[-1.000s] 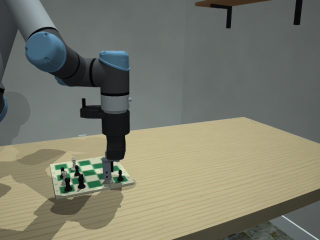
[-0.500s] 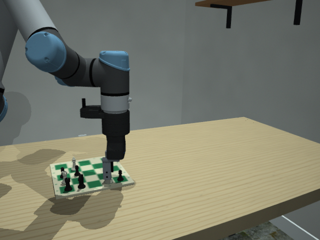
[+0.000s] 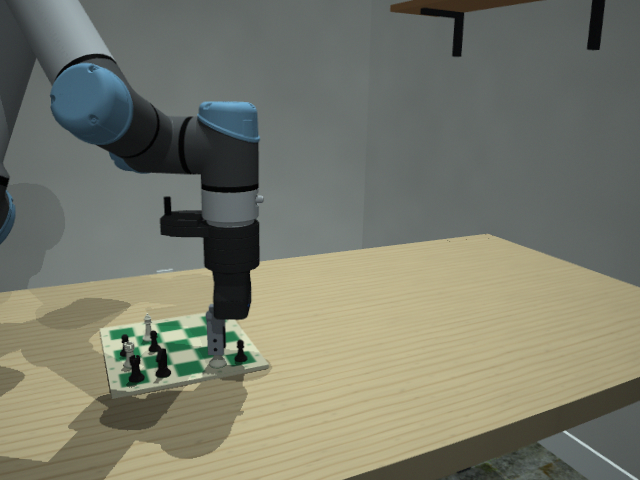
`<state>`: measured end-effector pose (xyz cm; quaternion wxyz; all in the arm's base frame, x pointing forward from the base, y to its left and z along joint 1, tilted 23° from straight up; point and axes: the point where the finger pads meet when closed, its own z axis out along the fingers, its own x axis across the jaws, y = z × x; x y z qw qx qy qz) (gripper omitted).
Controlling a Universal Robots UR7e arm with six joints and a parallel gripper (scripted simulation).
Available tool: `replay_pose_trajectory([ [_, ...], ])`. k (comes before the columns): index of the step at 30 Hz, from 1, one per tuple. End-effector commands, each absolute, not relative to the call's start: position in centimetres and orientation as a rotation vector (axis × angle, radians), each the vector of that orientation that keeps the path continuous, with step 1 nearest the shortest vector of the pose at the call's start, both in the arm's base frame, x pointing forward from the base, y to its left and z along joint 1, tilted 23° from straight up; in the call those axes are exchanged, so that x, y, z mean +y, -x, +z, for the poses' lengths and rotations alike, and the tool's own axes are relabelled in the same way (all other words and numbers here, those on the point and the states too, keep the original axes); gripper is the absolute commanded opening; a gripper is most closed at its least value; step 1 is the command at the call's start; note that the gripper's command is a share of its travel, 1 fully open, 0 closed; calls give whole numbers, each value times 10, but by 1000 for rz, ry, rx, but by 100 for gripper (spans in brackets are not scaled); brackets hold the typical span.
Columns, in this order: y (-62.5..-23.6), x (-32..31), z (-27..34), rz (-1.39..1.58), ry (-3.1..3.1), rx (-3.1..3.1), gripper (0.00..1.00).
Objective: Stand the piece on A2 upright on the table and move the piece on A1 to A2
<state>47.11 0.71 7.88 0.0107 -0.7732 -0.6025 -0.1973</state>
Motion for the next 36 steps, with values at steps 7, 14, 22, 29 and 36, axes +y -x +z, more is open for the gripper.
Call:
replay_pose_trajectory([
  [7,-471,7,79,-617,2413,-1881,0],
  [14,-471,7,79,-617,2413,-1881,0],
  [22,-471,7,79,-617,2413,-1881,0],
  [29,-471,7,79,-617,2413,-1881,0],
  [36,-467,3,92,-617,2413,-1881,0],
])
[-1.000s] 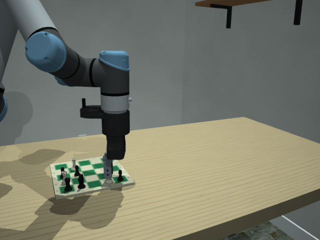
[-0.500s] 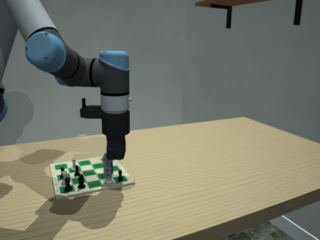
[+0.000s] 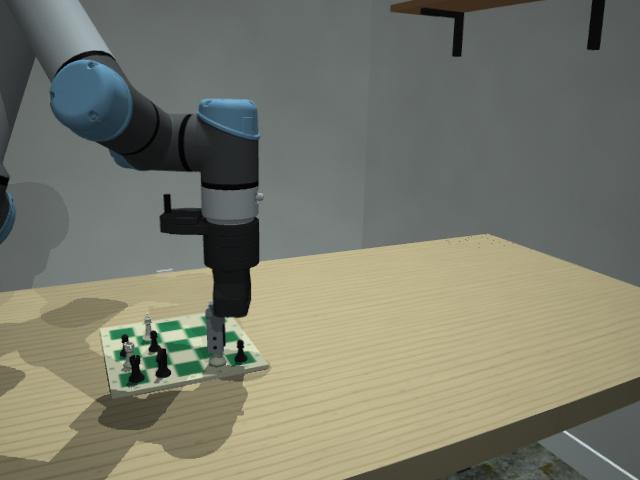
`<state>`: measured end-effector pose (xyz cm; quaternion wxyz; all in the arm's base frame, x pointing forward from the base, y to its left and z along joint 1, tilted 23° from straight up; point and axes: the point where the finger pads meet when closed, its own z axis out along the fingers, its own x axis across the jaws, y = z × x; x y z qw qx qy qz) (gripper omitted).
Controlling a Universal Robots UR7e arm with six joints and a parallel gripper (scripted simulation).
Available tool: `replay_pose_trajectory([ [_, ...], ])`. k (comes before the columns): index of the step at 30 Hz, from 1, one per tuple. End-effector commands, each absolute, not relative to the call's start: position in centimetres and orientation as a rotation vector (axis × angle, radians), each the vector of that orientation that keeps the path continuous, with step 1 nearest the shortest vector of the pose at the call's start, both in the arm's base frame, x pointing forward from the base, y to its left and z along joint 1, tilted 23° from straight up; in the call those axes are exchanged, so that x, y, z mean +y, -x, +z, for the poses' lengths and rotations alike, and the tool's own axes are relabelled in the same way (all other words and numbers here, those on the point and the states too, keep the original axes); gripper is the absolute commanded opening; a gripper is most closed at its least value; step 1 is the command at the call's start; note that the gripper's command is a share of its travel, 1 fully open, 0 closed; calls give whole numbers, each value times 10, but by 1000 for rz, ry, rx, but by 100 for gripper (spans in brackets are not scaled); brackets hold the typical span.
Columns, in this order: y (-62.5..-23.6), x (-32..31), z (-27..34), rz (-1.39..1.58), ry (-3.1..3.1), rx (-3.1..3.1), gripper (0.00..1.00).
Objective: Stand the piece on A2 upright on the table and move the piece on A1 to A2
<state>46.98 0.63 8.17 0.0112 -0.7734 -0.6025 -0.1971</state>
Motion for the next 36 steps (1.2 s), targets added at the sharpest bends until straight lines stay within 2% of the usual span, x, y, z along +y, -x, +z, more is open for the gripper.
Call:
replay_pose_trajectory([
  [1,-466,2,96,-617,2413,-1881,0],
  [18,-444,-17,166,-617,2413,-1881,0],
  [36,-442,-16,172,-616,2416,-1876,0],
])
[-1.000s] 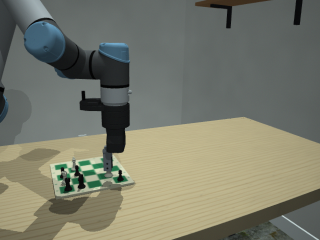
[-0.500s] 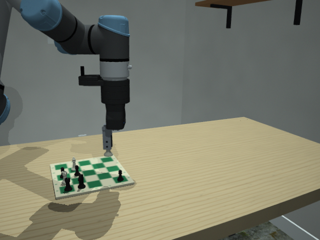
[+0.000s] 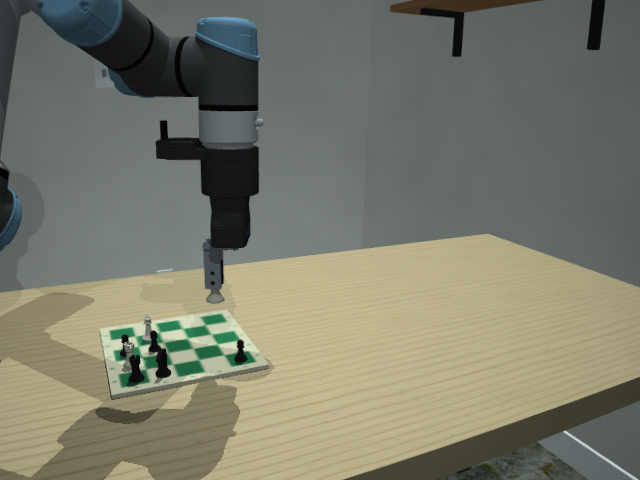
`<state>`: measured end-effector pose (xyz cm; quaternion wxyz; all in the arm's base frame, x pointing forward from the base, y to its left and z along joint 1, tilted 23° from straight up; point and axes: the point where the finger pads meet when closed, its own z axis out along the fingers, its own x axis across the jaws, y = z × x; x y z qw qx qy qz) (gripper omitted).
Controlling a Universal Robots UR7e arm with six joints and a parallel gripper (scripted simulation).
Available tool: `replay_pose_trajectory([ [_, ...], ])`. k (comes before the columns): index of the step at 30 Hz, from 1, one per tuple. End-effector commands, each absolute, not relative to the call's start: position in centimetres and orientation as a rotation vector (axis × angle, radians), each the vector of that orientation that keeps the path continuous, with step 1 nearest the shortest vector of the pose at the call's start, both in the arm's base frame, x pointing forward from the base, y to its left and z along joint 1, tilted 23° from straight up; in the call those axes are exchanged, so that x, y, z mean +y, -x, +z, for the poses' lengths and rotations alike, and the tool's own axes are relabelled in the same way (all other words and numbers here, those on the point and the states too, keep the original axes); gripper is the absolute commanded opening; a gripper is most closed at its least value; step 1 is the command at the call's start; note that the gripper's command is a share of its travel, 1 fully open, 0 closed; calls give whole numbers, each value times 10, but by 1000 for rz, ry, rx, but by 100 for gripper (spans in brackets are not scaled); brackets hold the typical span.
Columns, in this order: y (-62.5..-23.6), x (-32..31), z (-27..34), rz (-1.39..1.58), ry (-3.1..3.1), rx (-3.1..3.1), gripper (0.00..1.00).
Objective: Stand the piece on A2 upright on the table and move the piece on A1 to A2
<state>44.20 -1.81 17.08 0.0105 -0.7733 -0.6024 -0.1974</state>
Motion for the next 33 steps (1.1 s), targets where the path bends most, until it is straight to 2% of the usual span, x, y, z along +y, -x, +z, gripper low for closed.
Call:
replay_pose_trajectory([
  [1,-442,-14,172,-615,2419,-1872,0],
  [8,-441,8,176,-606,2447,-1825,0],
  [19,-426,111,193,-584,2574,-1587,0],
  [33,-398,188,208,-588,2654,-1384,0],
])
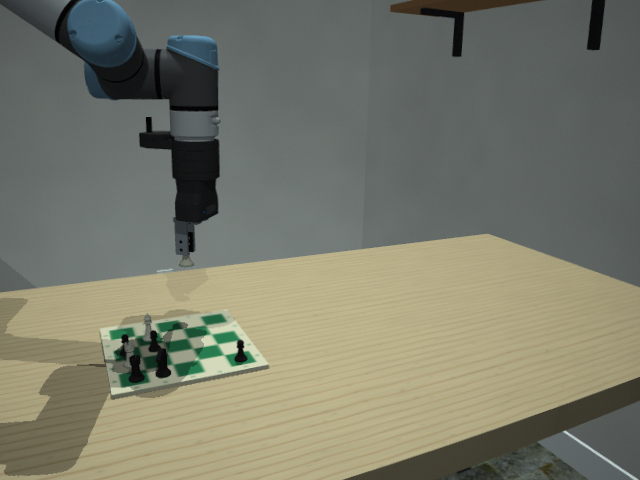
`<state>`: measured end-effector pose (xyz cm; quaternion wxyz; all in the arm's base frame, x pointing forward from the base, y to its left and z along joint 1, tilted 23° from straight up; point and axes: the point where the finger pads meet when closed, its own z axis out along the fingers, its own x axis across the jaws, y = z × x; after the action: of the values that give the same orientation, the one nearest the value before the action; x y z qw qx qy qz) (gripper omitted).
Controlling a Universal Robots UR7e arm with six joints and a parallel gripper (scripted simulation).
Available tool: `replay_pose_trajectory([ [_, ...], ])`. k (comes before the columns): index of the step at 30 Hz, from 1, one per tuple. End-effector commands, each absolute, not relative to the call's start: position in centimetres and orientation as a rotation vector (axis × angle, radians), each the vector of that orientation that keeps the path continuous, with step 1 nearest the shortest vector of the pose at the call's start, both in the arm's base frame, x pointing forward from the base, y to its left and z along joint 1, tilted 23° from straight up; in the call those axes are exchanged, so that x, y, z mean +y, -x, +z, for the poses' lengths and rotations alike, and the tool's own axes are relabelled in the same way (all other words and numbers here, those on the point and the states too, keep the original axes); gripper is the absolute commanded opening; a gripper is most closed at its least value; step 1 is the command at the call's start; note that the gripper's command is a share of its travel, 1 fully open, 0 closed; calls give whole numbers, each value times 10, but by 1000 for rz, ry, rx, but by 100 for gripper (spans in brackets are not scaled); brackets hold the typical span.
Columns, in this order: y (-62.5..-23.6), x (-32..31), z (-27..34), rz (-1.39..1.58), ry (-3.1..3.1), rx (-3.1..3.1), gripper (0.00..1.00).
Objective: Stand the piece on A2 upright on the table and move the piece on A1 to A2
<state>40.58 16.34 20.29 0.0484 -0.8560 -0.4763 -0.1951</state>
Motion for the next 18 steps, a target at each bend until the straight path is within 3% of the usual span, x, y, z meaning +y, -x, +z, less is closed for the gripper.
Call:
replay_pose_trajectory([
  [1,-398,189,209,-589,2656,-1379,0],
  [18,-397,191,209,-589,2657,-1374,0],
])
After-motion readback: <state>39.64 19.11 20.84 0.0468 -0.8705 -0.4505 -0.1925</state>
